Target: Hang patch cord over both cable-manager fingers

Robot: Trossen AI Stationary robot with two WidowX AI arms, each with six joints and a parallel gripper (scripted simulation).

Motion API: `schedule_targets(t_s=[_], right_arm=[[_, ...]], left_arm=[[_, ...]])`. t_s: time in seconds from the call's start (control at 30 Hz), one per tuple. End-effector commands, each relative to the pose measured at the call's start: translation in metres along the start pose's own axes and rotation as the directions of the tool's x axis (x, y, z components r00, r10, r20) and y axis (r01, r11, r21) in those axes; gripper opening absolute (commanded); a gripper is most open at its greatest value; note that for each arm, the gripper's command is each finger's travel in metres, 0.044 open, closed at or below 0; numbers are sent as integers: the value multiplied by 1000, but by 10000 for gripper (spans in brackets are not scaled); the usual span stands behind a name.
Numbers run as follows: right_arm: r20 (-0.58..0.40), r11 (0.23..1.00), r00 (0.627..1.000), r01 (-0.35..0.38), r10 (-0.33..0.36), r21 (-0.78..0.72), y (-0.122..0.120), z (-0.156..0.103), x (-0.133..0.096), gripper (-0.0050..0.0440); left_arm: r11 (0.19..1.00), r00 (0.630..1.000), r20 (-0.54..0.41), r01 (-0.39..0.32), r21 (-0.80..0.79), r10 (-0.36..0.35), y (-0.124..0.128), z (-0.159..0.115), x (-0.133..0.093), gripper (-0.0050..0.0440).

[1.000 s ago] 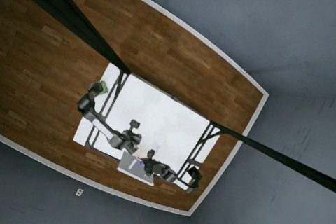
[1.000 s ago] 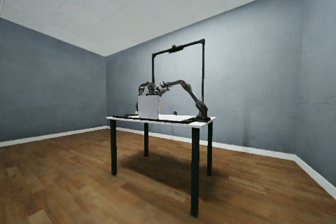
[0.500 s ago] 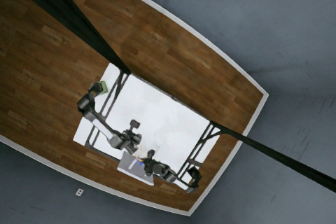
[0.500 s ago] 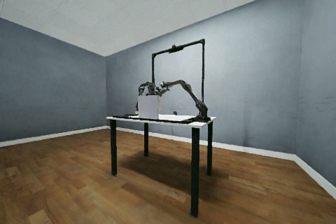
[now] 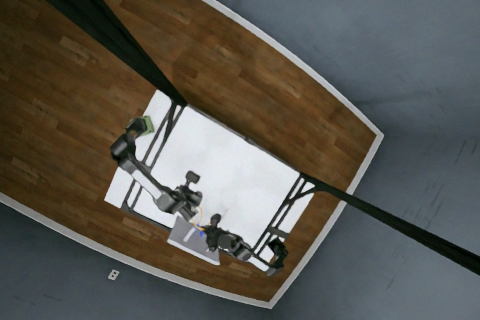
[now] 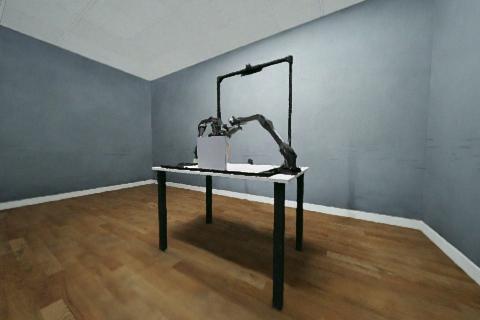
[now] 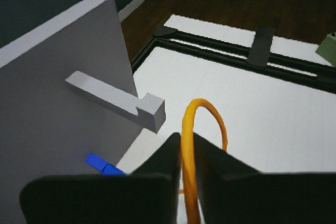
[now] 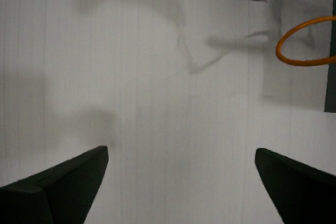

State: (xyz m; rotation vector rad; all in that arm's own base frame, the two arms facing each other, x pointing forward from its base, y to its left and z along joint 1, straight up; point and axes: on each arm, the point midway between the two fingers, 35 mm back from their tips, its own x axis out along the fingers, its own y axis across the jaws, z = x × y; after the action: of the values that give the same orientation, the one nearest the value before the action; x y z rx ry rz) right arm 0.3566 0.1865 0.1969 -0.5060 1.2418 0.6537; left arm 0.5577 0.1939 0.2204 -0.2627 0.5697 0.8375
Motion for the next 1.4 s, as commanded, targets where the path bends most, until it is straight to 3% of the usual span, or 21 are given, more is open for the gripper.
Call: schedule_targets(t_s=[0.0, 1.37], right_arm=[[34, 1000, 999, 8, -8, -2, 0, 1, -13, 440], [34, 1000, 999, 8, -8, -2, 0, 1, -13, 440]], left_arm=[[1000, 999, 32, 15, -22, -14, 2, 17, -14, 25], [1000, 999, 36, 17, -25, -16, 7, 19, -18, 25]])
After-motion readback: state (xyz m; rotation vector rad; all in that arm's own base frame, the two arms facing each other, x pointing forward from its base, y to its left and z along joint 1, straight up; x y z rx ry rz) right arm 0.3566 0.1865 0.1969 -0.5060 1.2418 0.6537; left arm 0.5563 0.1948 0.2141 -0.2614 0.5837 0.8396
